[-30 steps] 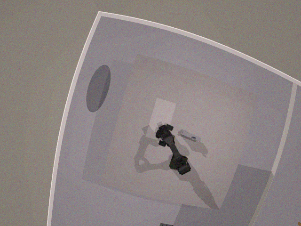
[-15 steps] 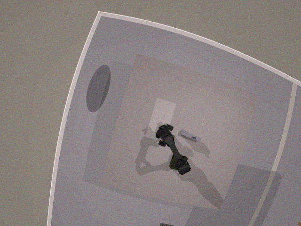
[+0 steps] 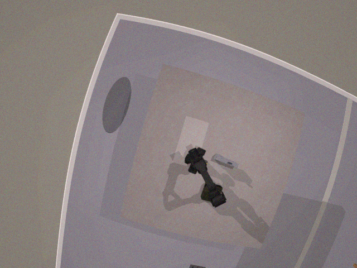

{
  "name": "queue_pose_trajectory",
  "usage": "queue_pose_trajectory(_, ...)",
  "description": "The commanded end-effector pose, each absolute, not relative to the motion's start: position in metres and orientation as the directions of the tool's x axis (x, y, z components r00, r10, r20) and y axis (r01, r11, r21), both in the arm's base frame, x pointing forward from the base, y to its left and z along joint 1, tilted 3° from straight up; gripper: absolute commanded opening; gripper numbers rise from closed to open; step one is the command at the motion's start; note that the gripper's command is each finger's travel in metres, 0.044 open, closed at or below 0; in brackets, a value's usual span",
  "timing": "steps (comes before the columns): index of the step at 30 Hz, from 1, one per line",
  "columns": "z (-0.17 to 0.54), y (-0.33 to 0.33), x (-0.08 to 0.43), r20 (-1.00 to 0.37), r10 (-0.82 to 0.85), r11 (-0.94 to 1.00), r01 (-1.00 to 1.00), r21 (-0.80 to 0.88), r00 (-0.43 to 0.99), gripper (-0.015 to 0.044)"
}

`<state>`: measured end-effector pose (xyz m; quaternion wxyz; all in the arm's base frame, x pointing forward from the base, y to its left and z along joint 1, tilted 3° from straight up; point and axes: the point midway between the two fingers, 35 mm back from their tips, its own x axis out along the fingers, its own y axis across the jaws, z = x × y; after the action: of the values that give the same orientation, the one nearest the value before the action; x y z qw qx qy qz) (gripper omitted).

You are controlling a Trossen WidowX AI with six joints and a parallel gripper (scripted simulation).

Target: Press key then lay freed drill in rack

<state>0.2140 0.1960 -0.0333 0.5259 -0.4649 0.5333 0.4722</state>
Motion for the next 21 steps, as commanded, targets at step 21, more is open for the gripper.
queue_pose_trajectory(21, 0.032, 0.197, 0.214, -1.000, -0.021, 0.125, -0.992, 0.015, -0.018, 0.0440)
